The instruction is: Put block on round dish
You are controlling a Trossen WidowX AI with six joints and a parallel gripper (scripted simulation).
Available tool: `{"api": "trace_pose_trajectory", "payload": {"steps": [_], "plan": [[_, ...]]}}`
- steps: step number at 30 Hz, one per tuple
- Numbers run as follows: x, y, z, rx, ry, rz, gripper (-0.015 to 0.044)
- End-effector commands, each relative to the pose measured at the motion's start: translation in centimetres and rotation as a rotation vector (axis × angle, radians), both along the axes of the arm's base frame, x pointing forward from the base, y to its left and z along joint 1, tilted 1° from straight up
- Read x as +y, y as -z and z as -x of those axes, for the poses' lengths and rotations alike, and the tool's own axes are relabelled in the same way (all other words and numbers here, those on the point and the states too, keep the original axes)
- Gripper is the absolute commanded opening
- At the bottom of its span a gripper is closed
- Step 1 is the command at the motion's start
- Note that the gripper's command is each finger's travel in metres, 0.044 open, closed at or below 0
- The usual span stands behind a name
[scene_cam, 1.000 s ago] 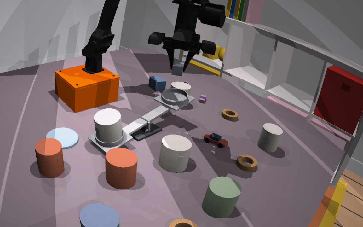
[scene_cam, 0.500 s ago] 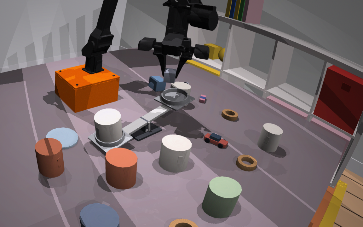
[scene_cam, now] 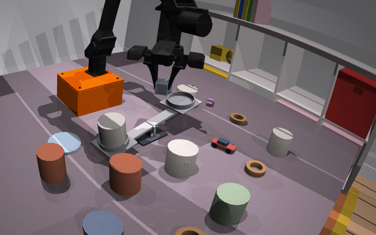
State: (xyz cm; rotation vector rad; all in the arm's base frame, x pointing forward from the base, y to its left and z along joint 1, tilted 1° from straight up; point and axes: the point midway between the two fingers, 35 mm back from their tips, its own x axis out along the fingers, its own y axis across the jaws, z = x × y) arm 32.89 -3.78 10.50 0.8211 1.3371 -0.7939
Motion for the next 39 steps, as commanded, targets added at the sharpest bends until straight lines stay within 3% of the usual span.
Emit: {"api": "trace_pose_trajectory", "payload": {"steps": [1, 39], "plan": [[-1.7, 0.6, 0.3, 0.007, -0.002, 0.005, 0.0], [-14.1, 3.7, 4.6, 0.015, -0.005, 0.032, 0.0]]}}
